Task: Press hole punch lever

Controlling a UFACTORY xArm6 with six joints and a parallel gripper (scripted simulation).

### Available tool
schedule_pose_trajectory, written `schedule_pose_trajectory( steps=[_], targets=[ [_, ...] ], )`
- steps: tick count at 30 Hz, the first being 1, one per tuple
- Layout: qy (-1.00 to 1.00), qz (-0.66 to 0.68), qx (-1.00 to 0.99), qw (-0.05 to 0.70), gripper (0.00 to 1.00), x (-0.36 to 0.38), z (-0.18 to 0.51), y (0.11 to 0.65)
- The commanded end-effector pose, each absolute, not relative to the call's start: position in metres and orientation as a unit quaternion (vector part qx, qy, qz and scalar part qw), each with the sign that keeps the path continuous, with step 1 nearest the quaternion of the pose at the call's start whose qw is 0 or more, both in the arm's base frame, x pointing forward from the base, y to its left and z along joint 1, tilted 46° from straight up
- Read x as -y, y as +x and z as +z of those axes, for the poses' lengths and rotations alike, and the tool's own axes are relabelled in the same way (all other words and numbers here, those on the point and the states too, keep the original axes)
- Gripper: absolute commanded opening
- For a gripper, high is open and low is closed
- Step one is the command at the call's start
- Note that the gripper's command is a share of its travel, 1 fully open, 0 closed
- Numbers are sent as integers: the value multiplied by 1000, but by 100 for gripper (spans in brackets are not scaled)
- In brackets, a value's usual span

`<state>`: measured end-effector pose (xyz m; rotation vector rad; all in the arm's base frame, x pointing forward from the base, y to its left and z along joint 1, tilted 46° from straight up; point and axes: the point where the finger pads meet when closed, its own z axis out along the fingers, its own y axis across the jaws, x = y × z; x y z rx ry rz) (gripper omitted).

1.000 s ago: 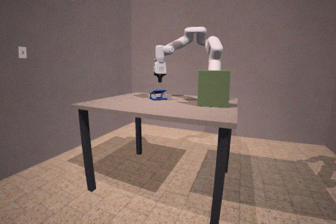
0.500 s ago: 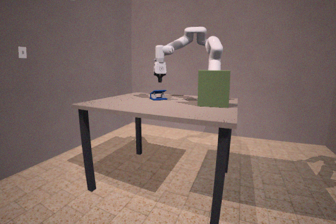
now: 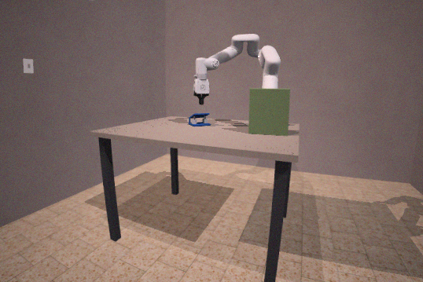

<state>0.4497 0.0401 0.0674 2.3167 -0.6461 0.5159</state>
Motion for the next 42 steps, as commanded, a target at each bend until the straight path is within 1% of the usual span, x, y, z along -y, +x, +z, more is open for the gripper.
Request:
schedule_pose_trajectory(
  steps=[1, 42],
  targets=[
    [888, 199, 247, 333, 0, -37, 64, 452],
    [888, 199, 247, 333, 0, -4, 30, 462]
  ],
)
